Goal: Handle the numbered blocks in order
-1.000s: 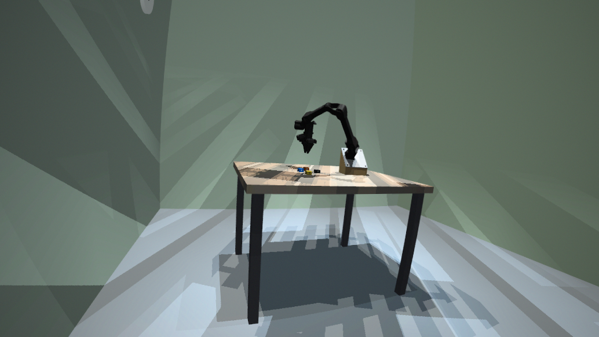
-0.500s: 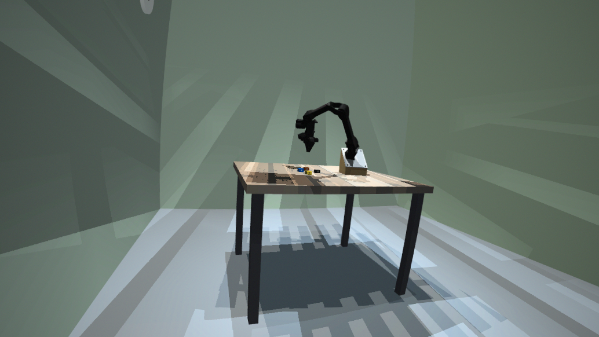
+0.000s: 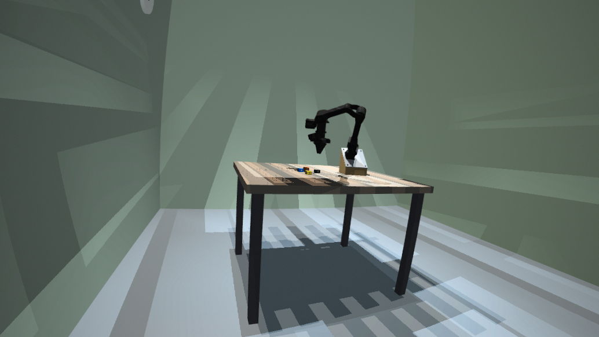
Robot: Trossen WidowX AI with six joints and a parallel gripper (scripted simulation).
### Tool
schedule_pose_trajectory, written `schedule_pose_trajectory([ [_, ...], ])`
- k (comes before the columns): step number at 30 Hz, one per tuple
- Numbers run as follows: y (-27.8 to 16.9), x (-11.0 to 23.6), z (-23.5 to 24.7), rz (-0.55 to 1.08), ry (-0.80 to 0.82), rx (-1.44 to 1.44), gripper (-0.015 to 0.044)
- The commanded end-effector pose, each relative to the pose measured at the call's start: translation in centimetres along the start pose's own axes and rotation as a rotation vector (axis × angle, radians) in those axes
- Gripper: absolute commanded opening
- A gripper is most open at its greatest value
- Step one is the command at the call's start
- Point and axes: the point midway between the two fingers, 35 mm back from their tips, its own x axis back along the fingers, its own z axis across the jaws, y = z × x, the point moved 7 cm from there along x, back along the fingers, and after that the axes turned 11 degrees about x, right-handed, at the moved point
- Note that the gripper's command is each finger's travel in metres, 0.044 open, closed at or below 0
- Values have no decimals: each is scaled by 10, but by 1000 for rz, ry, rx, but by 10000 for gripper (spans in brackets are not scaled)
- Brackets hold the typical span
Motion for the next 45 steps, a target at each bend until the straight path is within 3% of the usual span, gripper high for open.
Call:
schedule_pose_trajectory([
  [1, 0, -25, 2, 1, 2, -5, 199],
  [5, -2, -79, 5, -1, 9, -4, 304],
  [9, -2, -81, 5, -1, 10, -3, 400],
  [37, -2, -118, 6, -1, 12, -4, 400],
  [45, -2, -118, 6, -1, 12, -4, 190],
])
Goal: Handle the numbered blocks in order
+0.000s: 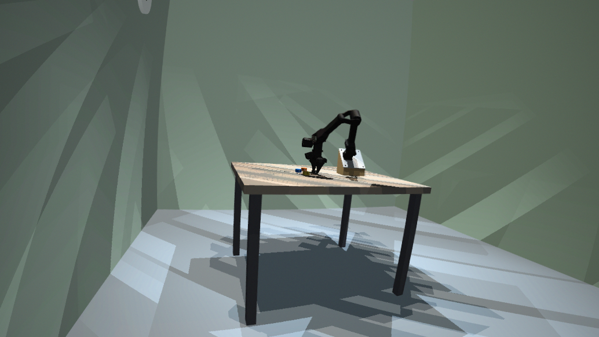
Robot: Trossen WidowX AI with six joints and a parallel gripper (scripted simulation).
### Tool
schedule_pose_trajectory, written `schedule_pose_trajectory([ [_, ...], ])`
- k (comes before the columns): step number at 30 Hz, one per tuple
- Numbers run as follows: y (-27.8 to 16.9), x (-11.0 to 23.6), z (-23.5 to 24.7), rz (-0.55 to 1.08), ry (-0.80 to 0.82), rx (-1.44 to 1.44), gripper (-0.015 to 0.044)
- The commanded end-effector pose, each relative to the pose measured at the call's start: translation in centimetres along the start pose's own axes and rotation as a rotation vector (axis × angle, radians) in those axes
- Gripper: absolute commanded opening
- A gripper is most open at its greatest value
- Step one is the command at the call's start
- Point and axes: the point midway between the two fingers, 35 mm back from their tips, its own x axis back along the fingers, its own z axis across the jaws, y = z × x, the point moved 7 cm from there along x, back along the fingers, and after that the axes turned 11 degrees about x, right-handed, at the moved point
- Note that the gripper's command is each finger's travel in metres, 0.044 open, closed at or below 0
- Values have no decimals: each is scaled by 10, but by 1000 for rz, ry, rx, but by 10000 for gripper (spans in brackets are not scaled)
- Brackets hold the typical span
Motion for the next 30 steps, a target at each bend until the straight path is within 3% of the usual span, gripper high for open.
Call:
schedule_pose_trajectory([
  [1, 0, -1, 0, -1, 4, -5, 164],
  [3, 0, -1, 0, -1, 4, -5, 120],
  [30, 0, 5, -2, -8, -8, -8, 120],
])
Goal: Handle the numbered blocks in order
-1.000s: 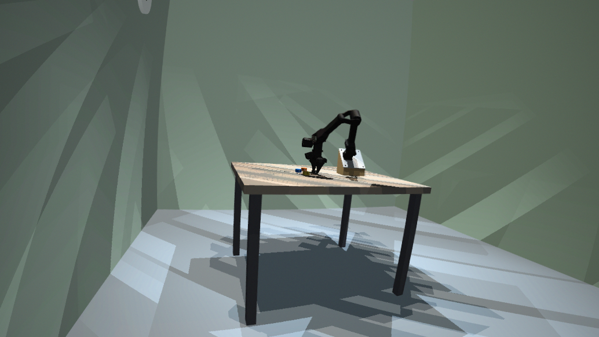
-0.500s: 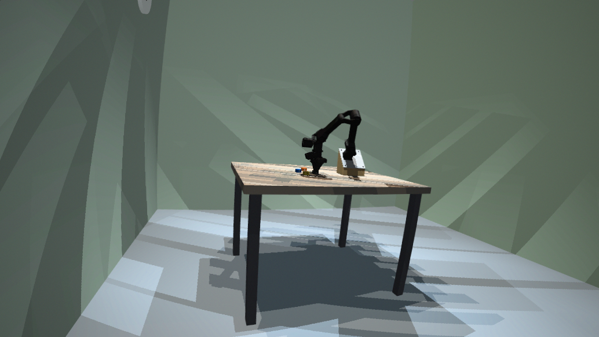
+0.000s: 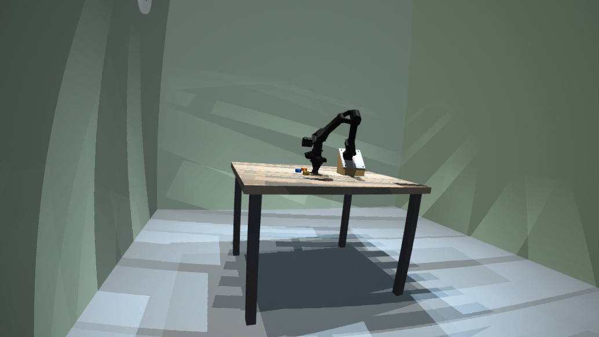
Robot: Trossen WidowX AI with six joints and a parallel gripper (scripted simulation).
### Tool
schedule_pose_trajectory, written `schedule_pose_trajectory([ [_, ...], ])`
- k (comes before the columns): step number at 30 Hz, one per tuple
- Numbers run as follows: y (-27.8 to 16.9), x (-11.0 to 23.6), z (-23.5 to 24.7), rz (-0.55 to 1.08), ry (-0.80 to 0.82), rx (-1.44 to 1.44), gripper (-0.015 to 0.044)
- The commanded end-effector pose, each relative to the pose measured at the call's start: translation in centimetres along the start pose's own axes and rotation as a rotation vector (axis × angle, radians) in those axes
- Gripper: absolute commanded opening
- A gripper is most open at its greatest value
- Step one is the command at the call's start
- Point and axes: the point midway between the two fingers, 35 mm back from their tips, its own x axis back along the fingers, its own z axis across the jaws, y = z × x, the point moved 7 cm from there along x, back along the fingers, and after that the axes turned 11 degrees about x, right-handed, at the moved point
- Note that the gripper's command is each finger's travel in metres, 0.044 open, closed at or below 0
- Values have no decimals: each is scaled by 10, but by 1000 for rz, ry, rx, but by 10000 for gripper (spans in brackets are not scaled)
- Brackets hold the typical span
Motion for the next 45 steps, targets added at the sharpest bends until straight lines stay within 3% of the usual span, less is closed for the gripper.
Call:
schedule_pose_trajectory([
  [1, 0, 2, 0, 2, -3, 4, 120],
  [34, 0, 12, 2, 9, 7, 7, 120],
  [45, 0, 1, 2, 9, 8, 7, 120],
])
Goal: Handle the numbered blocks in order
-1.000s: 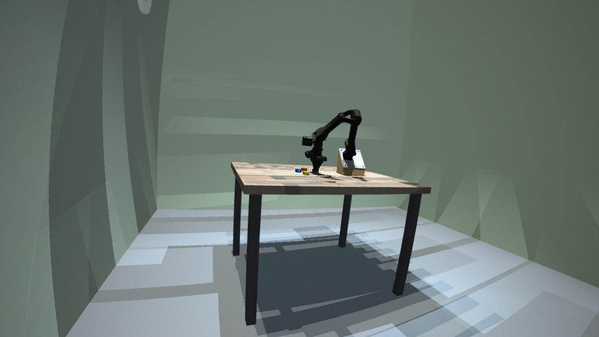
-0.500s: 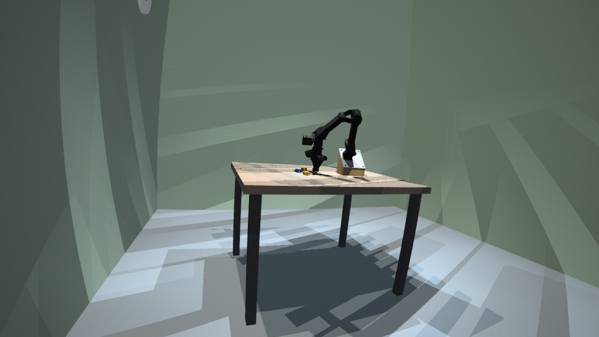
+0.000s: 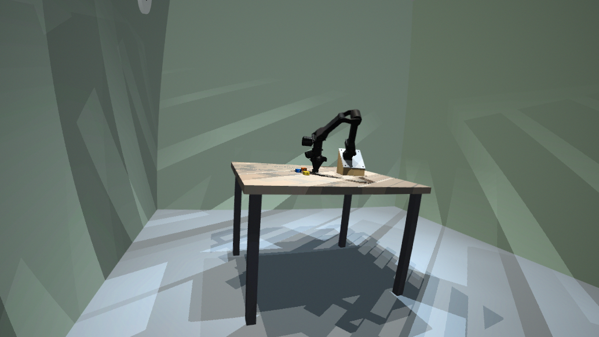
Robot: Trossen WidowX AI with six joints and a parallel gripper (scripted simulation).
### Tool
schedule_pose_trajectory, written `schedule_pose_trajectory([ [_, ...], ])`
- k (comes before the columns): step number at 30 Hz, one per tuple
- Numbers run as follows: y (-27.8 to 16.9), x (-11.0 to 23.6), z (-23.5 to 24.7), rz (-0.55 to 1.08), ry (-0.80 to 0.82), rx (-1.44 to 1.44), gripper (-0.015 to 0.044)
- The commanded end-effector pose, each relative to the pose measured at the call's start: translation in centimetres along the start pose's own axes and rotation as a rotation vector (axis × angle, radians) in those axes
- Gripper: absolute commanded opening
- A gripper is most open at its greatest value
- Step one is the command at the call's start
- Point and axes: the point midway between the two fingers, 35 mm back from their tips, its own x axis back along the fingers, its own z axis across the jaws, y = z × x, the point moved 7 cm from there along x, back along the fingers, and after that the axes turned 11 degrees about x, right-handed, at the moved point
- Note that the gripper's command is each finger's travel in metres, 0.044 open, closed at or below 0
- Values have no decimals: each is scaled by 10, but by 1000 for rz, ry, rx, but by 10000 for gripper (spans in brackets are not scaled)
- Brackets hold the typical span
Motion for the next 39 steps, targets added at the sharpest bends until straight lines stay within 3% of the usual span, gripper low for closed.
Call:
schedule_pose_trajectory([
  [1, -1, -6, 0, 2, 4, -7, 120],
  [14, -1, -9, 0, 2, 5, -7, 120],
  [25, -1, -9, 0, 2, 5, -7, 400],
  [29, -1, -7, 0, 2, 4, -7, 400],
  [33, -1, 26, 0, 2, 3, -6, 400],
  [39, 5, 32, 8, 3, 1, -6, 400],
])
